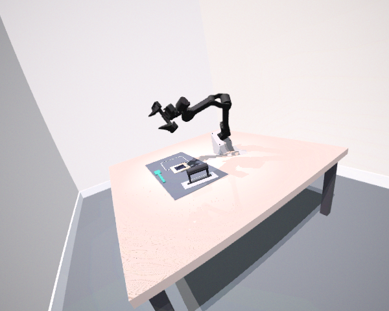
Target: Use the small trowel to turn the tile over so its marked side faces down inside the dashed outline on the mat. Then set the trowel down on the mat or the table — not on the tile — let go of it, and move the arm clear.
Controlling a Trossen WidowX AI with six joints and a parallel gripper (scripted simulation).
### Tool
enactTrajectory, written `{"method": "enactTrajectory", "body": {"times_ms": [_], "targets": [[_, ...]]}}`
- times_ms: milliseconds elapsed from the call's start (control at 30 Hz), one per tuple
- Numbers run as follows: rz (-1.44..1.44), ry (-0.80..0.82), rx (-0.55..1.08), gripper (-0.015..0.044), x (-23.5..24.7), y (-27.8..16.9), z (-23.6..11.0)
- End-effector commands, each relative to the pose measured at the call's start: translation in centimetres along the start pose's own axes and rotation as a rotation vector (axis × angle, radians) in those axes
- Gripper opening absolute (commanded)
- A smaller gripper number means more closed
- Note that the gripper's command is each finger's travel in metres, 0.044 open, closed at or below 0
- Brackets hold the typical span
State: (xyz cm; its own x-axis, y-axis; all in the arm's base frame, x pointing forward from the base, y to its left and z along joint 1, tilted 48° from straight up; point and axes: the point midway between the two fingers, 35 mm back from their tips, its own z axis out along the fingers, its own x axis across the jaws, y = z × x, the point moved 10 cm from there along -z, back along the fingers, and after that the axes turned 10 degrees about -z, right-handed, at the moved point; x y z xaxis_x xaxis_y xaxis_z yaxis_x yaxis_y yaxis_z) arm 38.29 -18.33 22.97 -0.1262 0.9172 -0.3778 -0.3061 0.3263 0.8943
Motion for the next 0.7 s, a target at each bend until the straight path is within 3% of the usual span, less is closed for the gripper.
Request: {"method": "enactTrajectory", "body": {"times_ms": [0,333,667], "targets": [[0.0,0.0,0.0,0.0374,0.0,0.0,0.0],[0.0,0.0,0.0,0.0111,0.0,0.0,0.0],[0.0,0.0,0.0,0.01,0.0,0.0,0.0]]}}
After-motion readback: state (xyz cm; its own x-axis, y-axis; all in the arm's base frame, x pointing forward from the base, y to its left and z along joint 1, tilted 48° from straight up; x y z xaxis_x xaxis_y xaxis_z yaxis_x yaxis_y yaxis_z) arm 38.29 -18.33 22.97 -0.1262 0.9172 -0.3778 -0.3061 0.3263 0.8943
